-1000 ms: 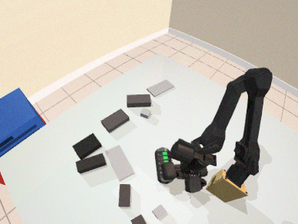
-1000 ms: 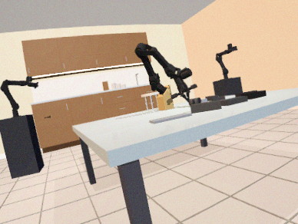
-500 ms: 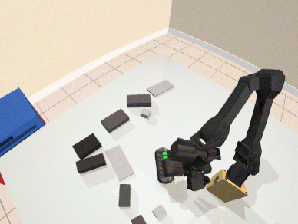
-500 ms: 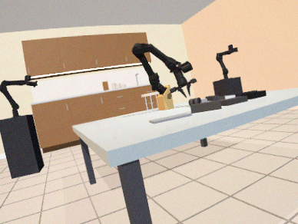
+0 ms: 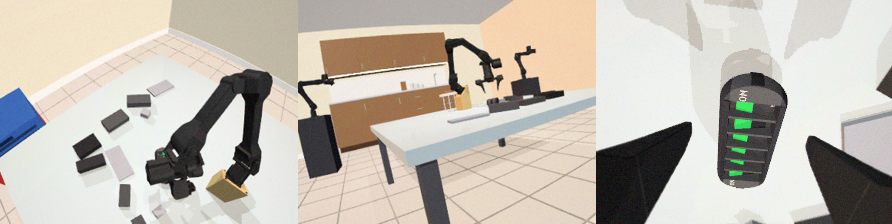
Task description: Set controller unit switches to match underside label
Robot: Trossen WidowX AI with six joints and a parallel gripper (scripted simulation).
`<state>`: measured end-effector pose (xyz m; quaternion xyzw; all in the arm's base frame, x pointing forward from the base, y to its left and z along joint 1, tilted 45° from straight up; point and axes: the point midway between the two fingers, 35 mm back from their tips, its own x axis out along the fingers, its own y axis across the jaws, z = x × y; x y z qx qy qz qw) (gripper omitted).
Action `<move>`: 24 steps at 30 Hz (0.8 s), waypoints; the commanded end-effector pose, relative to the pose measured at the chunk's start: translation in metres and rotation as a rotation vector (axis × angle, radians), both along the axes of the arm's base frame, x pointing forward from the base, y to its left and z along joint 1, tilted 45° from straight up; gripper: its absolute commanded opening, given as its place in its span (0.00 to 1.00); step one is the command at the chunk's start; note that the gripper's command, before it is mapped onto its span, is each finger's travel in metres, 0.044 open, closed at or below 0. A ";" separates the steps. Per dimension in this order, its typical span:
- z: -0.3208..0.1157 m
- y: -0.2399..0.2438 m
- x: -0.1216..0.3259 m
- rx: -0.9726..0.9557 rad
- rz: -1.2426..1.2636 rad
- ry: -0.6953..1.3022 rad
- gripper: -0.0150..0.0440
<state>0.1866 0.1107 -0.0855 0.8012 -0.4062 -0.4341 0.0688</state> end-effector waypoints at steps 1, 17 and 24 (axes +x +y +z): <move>0.000 0.003 0.001 -0.020 -0.004 -0.012 1.00; -0.019 -0.012 0.007 -0.024 -0.007 -0.010 1.00; -0.028 -0.020 0.010 -0.026 -0.009 -0.009 1.00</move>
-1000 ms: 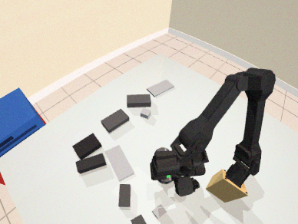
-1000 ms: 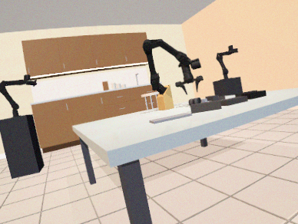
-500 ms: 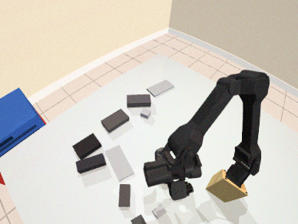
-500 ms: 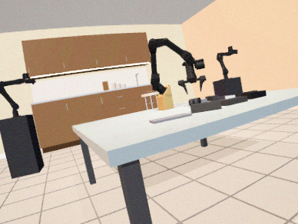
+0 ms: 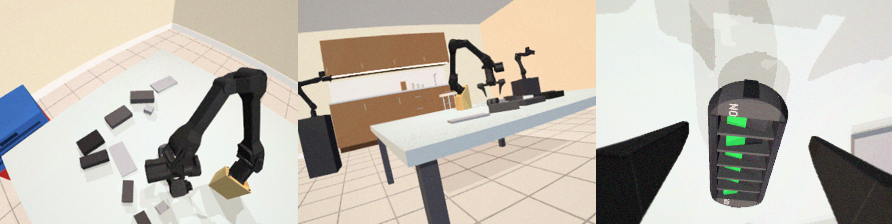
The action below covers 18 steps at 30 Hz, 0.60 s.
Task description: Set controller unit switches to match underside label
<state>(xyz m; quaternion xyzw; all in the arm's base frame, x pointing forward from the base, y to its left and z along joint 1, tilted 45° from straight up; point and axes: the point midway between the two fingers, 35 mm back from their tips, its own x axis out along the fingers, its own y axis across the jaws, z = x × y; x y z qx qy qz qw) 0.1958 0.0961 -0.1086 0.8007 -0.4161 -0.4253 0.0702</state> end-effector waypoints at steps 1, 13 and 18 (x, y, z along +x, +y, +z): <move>-0.005 -0.006 0.001 -0.009 0.005 0.005 1.00; -0.019 -0.019 0.003 -0.014 0.001 0.006 1.00; -0.020 -0.021 0.003 -0.015 0.000 0.006 0.91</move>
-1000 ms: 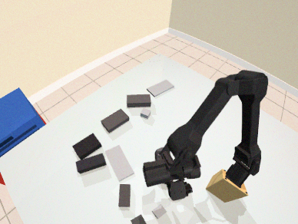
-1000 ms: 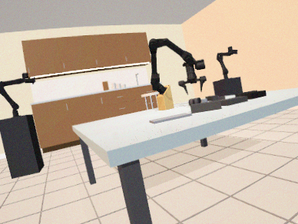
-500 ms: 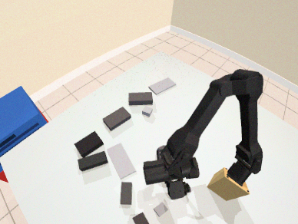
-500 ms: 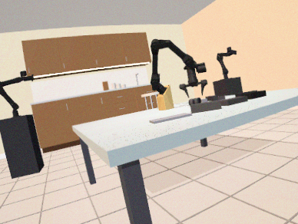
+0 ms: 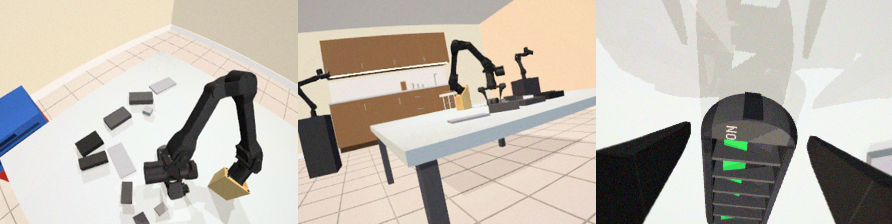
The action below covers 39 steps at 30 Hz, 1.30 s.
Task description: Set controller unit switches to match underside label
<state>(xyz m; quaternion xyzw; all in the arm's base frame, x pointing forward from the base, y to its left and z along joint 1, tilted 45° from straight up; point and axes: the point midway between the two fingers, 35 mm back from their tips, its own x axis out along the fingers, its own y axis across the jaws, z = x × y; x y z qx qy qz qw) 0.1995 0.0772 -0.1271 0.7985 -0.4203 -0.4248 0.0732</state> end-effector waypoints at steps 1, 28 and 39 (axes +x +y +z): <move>-0.002 -0.002 0.000 -0.006 0.006 0.003 0.87; 0.003 0.001 0.001 -0.005 0.005 0.004 0.82; 0.009 0.004 0.002 0.002 0.000 0.012 0.82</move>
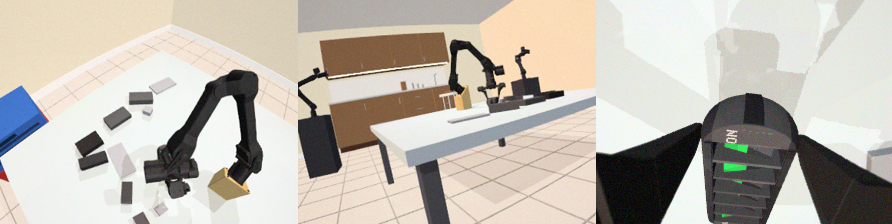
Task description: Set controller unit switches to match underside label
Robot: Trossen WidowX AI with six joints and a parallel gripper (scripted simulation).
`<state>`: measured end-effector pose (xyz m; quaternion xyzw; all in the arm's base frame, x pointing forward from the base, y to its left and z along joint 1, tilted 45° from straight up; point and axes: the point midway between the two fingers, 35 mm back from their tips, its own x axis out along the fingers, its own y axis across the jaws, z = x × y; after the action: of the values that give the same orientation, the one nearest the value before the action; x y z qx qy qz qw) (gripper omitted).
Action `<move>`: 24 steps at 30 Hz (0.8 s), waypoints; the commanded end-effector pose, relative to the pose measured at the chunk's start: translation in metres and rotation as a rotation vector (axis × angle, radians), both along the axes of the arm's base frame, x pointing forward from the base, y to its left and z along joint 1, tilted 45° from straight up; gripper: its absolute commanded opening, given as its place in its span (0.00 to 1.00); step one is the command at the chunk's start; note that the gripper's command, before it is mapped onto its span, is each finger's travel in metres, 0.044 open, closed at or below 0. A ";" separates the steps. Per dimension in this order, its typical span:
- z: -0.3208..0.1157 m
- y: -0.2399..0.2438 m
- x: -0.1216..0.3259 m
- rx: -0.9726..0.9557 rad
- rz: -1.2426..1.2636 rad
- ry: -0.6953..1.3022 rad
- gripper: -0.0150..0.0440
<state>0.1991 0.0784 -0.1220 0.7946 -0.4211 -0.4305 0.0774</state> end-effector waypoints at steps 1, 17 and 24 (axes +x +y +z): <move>0.005 0.003 0.002 0.006 0.001 -0.004 0.82; 0.016 0.009 0.006 0.023 -0.013 0.014 0.82; 0.021 0.011 0.007 0.032 -0.019 0.023 0.82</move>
<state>0.2025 0.0859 -0.1060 0.7845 -0.4238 -0.4475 0.0693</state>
